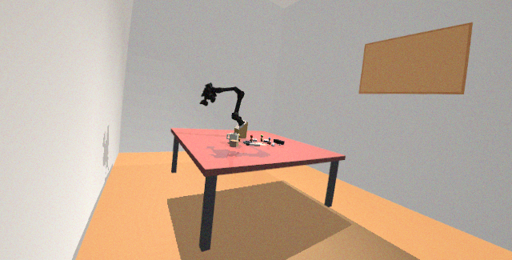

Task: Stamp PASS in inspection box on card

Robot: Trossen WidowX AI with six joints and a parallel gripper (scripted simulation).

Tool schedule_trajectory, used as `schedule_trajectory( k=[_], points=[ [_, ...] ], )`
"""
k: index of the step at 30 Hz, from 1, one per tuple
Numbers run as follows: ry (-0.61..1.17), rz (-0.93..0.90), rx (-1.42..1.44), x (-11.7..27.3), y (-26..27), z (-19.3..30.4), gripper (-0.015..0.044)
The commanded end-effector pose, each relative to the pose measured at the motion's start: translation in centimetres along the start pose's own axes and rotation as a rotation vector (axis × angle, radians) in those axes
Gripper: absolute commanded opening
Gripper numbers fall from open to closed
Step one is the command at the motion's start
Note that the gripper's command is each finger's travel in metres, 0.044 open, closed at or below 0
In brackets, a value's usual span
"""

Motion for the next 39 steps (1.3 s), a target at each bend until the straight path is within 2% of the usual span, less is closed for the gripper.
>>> schedule_trajectory(
  k=[1, 7, 8, 16, 24, 31, 39],
  points=[
    [-0.003, 0.000, -0.006, -0.1, 0.1, 0.0, 0.0374],
    [-0.127, -0.034, -0.288, -3.8, 2.2, -2.3, 0.0216],
    [-0.160, -0.048, -0.355, -4.7, 2.7, -3.1, 0.0211],
    [-0.374, -0.183, -0.749, -9.0, 4.0, -9.8, 0.0211],
    [-0.565, -0.548, -1.100, -12.0, 5.7, -21.1, 0.0211],
    [-0.631, -0.926, -1.246, -10.9, 6.2, -31.7, 0.0211],
    [-0.584, -1.326, -1.245, -5.7, 6.5, -42.5, 0.0211]
  ],
)
Point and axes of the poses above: the point midway between the two fingers, 35 mm back from their tips, its own x axis back along the fingers, its own y axis across the jaws, z = x × y, the point moved 2 cm from there along x, back along the fingers, and after that the axes turned 6 degrees about -x, right-handed, at the moved point
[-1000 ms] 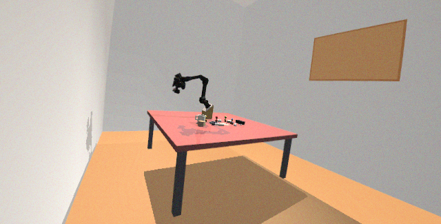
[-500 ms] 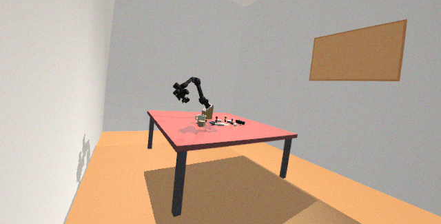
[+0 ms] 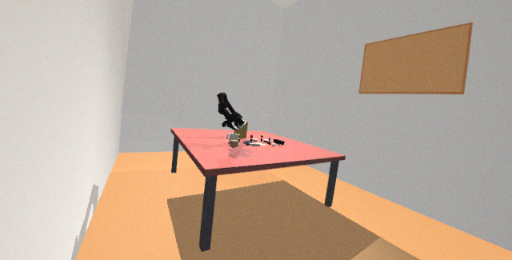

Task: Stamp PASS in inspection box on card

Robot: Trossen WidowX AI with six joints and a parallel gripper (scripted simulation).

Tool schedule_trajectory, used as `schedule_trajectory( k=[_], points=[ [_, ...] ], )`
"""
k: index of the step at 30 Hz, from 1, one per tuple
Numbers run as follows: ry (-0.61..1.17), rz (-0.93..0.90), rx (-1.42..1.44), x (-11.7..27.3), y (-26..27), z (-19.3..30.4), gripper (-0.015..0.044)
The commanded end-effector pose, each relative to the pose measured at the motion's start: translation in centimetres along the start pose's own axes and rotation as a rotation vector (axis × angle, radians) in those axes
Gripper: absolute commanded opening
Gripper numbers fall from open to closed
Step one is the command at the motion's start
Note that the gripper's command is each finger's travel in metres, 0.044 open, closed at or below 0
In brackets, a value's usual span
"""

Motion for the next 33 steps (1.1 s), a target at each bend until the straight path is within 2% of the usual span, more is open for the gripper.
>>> schedule_trajectory(
  k=[1, 7, 12, 15, 21, 30, 33],
  points=[
    [0.135, -0.131, -0.096, -4.0, 5.9, -0.3, 0.0211],
    [0.332, -0.254, -0.123, -7.1, 14.4, 0.7, 0.0211],
    [0.487, -0.242, -0.152, -8.6, 19.7, 2.0, 0.0211],
    [0.615, -0.162, -0.174, -9.6, 24.3, 3.6, 0.0211],
    [0.734, 0.034, -0.175, -10.2, 30.1, 6.9, 0.0211],
    [0.698, 0.375, -0.134, -10.4, 36.9, 12.3, 0.0211],
    [0.673, 0.419, -0.128, -10.2, 37.1, 13.1, 0.0211]
  ],
)
Point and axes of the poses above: the point midway between the two fingers, 35 mm back from their tips, its own x axis back along the fingers, its own y axis across the jaws, z = x × y, the point moved 2 cm from there along x, back along the fingers, and after that the axes turned 6 degrees about -x, right-handed, at the moved point
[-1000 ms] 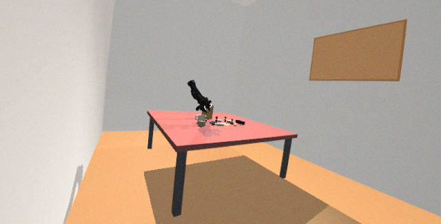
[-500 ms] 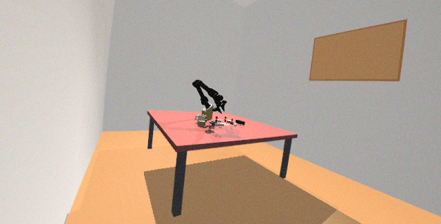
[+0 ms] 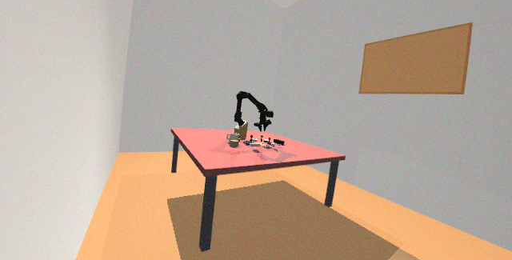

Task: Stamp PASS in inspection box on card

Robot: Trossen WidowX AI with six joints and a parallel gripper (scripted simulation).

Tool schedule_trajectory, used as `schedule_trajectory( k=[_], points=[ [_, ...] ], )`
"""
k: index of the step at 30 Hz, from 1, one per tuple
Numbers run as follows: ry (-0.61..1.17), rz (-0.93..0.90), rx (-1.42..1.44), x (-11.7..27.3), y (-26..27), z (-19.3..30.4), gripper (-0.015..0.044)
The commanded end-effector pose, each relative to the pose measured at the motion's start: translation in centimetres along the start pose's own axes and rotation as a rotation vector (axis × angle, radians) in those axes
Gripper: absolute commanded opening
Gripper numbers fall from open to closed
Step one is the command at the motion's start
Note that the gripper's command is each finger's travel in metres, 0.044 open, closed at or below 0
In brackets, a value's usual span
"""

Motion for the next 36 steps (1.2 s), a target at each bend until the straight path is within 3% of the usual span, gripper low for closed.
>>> schedule_trajectory(
  k=[1, 36],
  points=[
    [-0.082, 0.169, -0.049, -1.4, 2.2, 2.9, 0.0211],
    [-0.083, 0.169, -0.049, -5.3, 1.7, 2.5, 0.0211]
  ],
)
Point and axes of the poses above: the point midway between the two fingers, 35 mm back from their tips, its own x axis back along the fingers, its own y axis across the jaws, z = x × y, the point moved 2 cm from there along x, back along the fingers, and after that the axes turned 6 degrees about -x, right-handed, at the moved point
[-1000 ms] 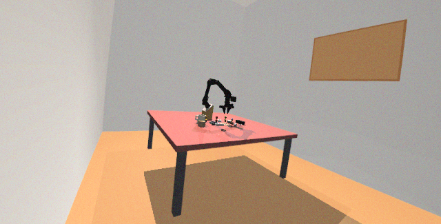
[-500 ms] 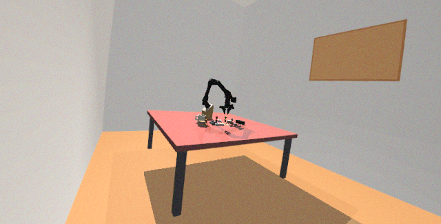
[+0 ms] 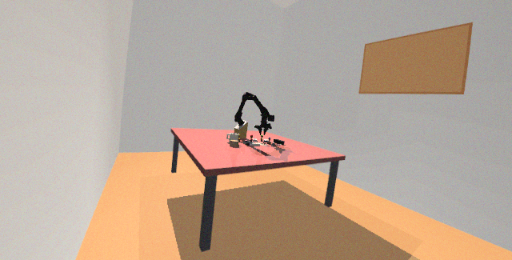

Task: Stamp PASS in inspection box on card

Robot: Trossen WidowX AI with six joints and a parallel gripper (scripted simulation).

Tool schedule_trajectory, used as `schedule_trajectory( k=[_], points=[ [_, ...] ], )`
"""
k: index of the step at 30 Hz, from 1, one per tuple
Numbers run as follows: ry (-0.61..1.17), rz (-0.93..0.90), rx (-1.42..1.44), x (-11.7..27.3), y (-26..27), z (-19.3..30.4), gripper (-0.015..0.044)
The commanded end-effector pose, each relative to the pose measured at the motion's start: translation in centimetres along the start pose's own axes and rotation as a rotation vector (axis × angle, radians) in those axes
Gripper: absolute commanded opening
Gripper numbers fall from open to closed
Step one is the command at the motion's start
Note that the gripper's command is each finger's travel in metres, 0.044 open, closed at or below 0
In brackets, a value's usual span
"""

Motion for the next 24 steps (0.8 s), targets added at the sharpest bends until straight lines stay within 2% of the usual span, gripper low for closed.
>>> schedule_trajectory(
  k=[1, 24],
  points=[
    [-0.001, 0.003, 0.005, -0.9, -0.1, 0.0, 0.0211],
    [-0.001, 0.007, 0.004, -4.2, -0.3, 0.2, 0.0211]
  ],
)
Point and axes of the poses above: the point midway between the two fingers, 35 mm back from their tips, its own x axis back along the fingers, its own y axis across the jaws, z = x × y, the point moved 2 cm from there along x, back along the fingers, and after that the axes turned 6 degrees about -x, right-handed, at the moved point
